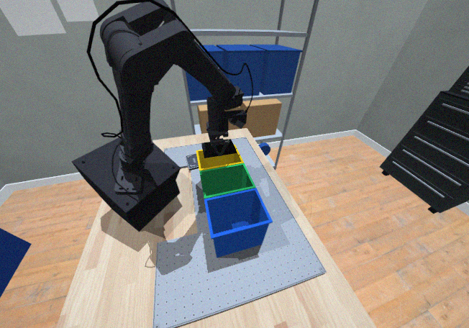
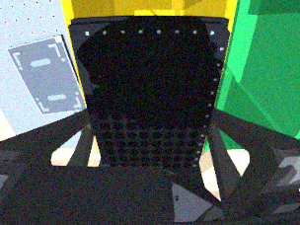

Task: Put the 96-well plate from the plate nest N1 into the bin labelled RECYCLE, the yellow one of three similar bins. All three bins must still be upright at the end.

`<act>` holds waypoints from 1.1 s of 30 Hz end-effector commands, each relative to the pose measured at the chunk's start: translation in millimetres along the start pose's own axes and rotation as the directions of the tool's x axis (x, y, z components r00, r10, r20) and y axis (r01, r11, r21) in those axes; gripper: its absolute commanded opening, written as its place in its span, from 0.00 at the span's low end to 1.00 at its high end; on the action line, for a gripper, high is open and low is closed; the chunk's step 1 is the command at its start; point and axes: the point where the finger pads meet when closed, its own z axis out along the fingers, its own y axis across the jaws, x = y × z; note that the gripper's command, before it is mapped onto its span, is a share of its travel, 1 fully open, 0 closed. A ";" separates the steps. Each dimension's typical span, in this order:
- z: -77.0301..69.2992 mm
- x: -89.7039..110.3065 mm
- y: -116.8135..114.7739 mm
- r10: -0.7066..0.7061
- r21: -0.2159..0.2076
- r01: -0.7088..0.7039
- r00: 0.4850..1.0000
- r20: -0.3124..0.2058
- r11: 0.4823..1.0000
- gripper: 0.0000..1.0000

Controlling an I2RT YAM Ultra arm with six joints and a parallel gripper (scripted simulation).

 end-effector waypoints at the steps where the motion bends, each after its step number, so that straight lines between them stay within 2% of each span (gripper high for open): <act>1: -12.1 -12.0 6.8 0.005 -0.019 -0.004 0.999 0.042 1.000 0.00; 10: -13.3 -12.5 6.4 0.008 -0.022 -0.007 0.999 0.047 1.000 0.00; 16: 2.8 -7.6 6.7 -0.009 -0.011 0.009 1.000 0.019 1.000 0.00; 20: 8.1 -5.3 5.5 -0.004 -0.011 0.004 1.000 0.008 1.000 0.00; 22: 12.5 -3.0 3.4 0.001 -0.013 -0.001 1.000 0.017 1.000 0.00; 26: 23.6 1.3 3.0 -0.012 -0.005 0.012 1.000 -0.006 1.000 0.00; 29: 31.3 4.0 4.4 -0.015 -0.007 0.015 1.000 -0.005 1.000 0.00; 33: 30.2 -0.7 5.2 -0.009 -0.014 0.009 1.000 0.014 1.000 0.00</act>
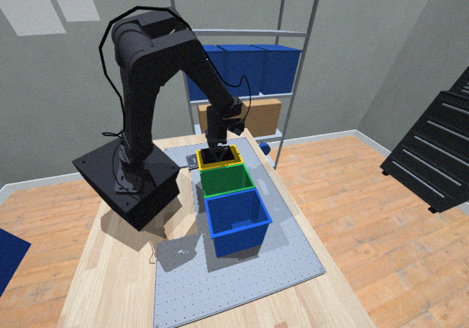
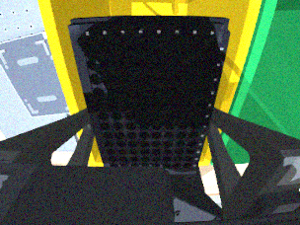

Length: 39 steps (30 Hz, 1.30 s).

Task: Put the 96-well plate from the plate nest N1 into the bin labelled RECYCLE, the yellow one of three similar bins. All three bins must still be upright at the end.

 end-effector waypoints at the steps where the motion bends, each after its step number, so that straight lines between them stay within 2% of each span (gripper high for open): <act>1: -0.9 -8.6 5.1 0.006 -0.023 -0.005 0.999 0.037 1.000 0.00; 7: -6.3 -14.6 3.9 0.023 -0.029 -0.021 0.998 0.066 0.999 0.00; 16: -15.8 -22.0 1.0 0.018 -0.032 -0.016 0.998 0.067 0.999 0.00; 39: -15.8 -26.0 1.1 0.033 -0.037 -0.030 0.996 0.080 0.999 0.00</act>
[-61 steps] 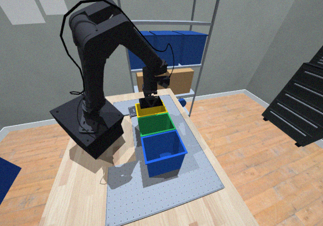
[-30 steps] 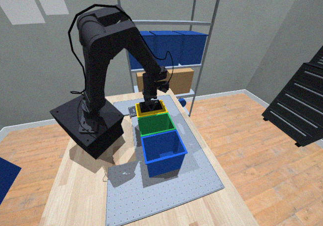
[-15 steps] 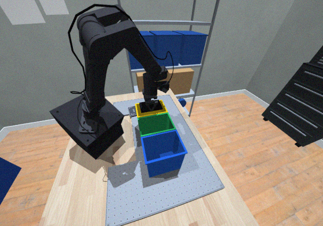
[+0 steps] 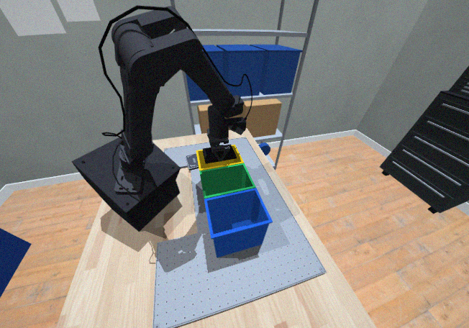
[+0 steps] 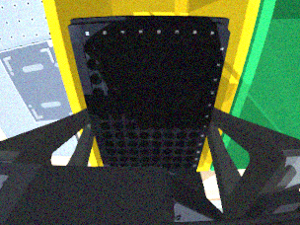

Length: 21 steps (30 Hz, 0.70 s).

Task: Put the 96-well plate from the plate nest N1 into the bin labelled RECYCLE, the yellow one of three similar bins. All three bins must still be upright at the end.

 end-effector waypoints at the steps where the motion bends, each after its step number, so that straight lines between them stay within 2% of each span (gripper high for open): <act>1: -13.6 -17.3 0.4 0.027 -0.027 -0.026 0.998 0.056 0.999 0.00; 21: -5.4 -1.7 -2.1 0.011 -0.014 -0.011 1.000 0.025 1.000 0.00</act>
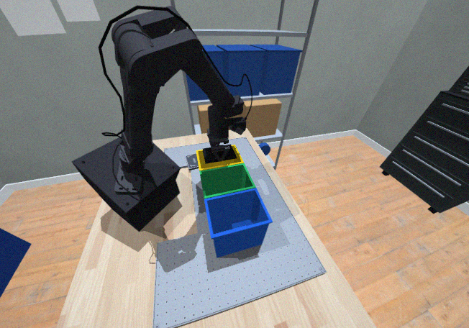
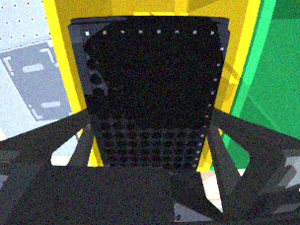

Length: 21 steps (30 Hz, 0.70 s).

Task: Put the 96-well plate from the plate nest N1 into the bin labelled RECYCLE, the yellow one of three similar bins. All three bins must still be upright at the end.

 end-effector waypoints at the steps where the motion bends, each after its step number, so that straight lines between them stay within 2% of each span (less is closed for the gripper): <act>1: -4.9 -0.7 -2.3 0.011 -0.013 -0.010 1.000 0.023 1.000 0.00; 10: -10.4 -9.4 -2.1 0.022 -0.023 -0.021 0.999 0.047 1.000 0.00; 18: -6.9 -1.1 2.2 0.002 -0.013 -0.002 1.000 0.020 1.000 0.00; 21: -1.3 1.7 2.9 -0.008 -0.007 0.008 1.000 0.004 1.000 0.00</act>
